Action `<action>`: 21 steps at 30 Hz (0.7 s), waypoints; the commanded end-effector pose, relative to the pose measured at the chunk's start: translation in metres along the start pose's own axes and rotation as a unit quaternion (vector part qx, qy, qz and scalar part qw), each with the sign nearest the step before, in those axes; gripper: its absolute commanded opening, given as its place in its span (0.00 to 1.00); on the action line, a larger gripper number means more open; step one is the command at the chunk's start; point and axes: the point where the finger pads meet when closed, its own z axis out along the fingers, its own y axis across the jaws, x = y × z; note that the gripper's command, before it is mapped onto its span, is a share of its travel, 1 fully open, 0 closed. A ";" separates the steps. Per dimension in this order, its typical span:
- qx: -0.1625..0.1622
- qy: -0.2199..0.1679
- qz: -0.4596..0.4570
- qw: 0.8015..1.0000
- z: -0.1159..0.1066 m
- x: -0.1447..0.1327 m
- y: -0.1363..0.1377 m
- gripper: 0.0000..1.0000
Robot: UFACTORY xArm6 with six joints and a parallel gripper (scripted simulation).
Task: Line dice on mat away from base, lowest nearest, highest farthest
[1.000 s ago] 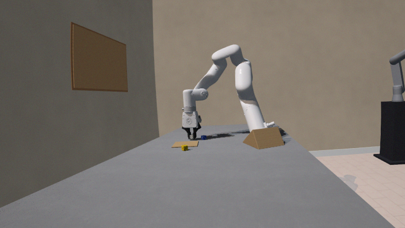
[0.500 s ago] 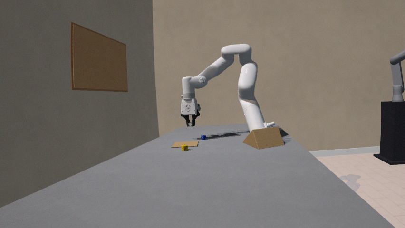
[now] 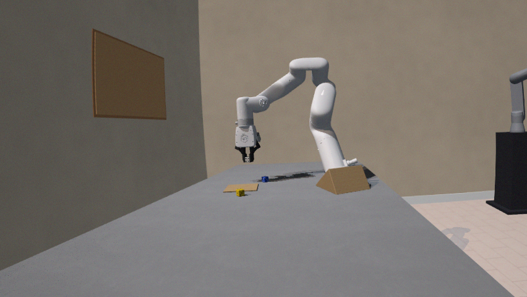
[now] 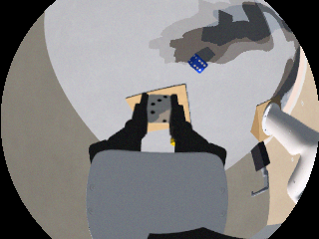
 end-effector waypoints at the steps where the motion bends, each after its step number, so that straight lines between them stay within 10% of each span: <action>1: -0.001 -0.004 -0.021 1.000 -0.002 -0.044 0.016 0.21; 9: 0.001 0.000 -0.056 0.998 -0.005 -0.110 0.055 0.21; 21: 0.002 0.000 -0.057 0.998 -0.005 -0.111 0.056 0.21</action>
